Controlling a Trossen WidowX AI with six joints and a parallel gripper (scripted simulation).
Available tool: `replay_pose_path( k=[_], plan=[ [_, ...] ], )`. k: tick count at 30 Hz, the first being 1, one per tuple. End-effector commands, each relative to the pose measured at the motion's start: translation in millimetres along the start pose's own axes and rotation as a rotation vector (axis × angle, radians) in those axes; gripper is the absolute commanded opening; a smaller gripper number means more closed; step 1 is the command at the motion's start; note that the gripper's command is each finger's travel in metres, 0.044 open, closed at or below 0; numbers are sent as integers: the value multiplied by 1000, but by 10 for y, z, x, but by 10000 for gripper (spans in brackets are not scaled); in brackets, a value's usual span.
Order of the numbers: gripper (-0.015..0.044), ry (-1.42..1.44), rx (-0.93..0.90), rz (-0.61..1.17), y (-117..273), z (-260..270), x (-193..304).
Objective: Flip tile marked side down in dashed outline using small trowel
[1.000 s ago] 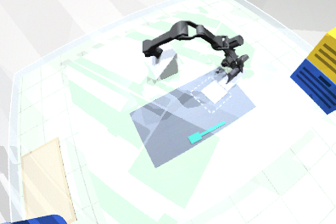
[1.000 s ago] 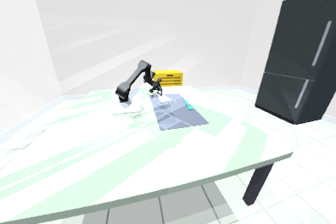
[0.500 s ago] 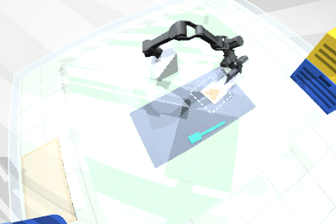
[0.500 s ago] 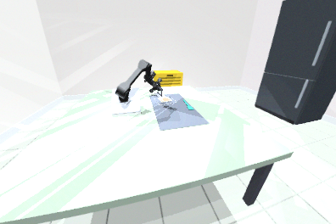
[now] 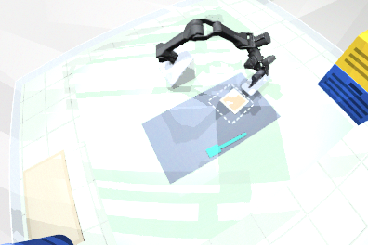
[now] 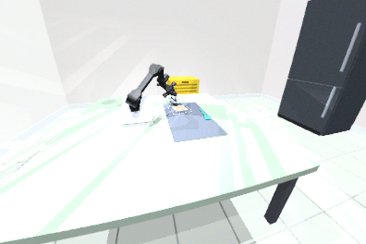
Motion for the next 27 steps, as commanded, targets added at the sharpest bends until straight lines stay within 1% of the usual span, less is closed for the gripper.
replay_pose_path(
  k=[1, 14, 27],
  plan=[
    [0, -47, -6, -2, -5, 252, -269],
    [0, -126, 28, -10, -106, 607, -1296],
    [0, -202, 38, -39, -108, 663, -2371]
  ],
)
Point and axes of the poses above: the point midway between the two fingers, 35 mm back from their tips, its own y axis back along the fingers, its own z axis across the jaws, x = y × z, the point moved 9 cm from there along y, back along the fingers, and after that the axes turned 2 degrees about y, right-handed, at the moved point
